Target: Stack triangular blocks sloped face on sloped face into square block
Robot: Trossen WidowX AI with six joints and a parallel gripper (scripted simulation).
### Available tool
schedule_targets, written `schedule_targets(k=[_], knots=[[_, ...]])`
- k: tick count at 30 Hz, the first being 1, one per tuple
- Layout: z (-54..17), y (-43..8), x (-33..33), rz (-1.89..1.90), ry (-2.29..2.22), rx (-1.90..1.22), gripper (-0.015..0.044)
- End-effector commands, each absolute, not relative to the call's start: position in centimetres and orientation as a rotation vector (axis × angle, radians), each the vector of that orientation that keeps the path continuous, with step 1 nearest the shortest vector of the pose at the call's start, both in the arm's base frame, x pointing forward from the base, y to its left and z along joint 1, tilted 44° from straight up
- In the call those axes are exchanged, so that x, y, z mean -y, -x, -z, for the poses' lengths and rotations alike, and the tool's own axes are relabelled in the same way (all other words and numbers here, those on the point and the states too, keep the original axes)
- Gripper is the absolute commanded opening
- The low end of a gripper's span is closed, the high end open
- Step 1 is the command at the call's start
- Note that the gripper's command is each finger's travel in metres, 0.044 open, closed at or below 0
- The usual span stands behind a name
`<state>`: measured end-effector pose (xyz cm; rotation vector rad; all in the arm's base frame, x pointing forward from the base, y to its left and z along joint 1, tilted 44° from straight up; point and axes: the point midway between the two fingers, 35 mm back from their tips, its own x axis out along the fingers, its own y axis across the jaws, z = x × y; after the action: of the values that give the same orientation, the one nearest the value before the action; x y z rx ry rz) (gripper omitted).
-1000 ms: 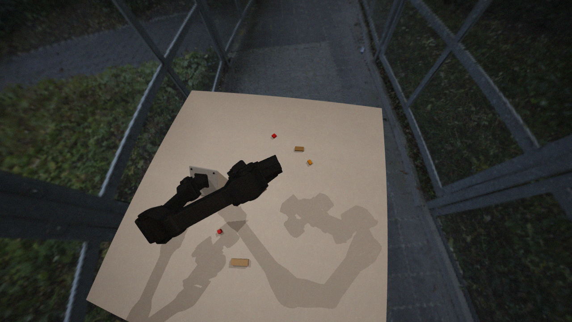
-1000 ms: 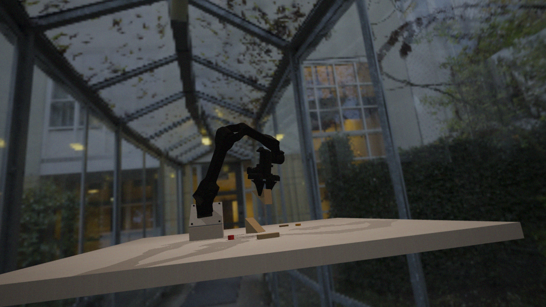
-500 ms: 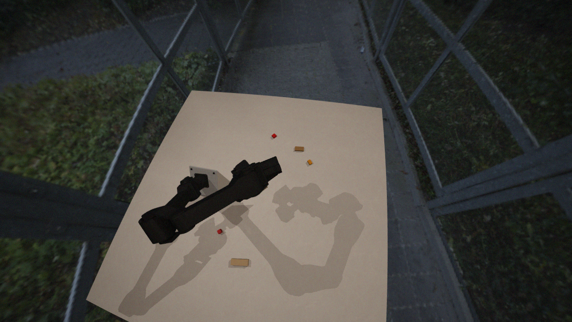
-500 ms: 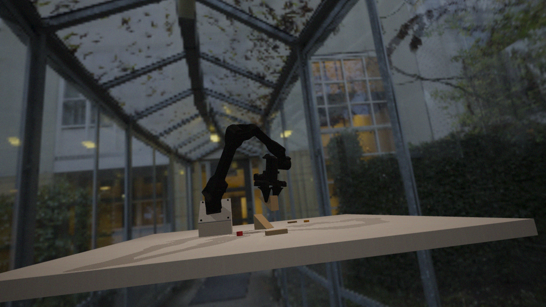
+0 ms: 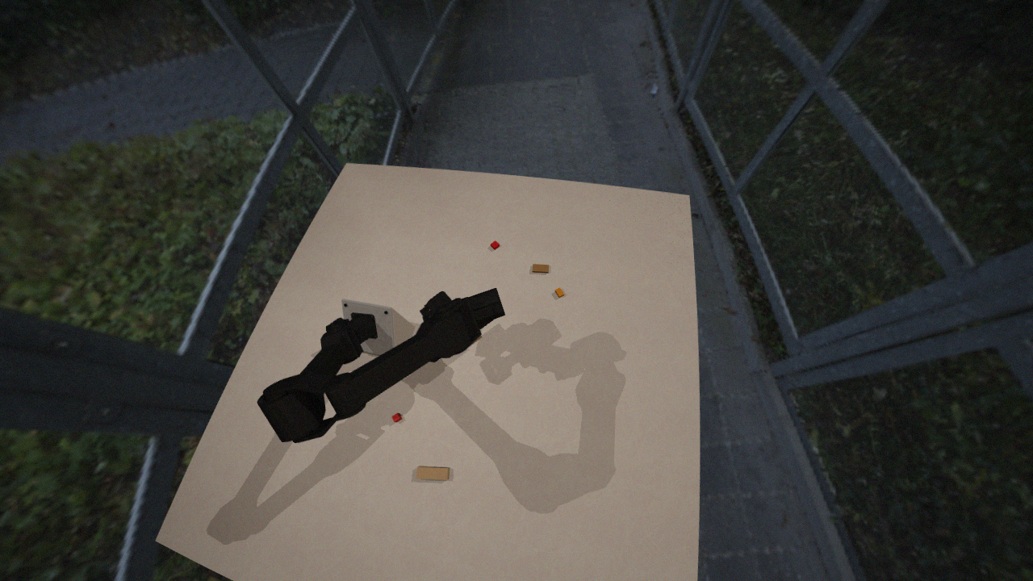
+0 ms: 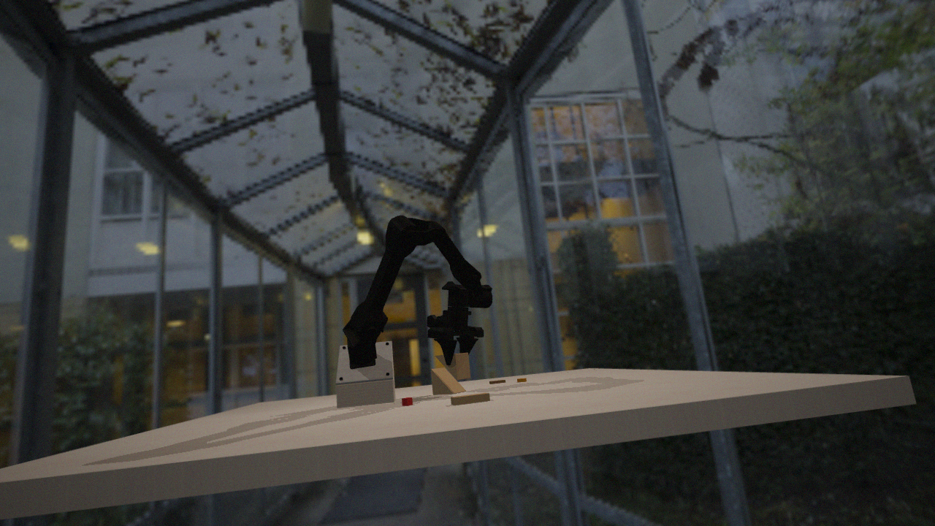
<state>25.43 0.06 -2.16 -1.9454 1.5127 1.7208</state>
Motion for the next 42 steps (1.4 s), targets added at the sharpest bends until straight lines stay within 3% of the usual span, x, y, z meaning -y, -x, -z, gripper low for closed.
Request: schedule_targets(k=[1, 42], knots=[[3.16, -24.77, 0.57, -1.738, 1.946, -1.523, 0.0000], [3.38, -24.75, 0.79, -1.732, 1.960, -1.515, 0.0000]])
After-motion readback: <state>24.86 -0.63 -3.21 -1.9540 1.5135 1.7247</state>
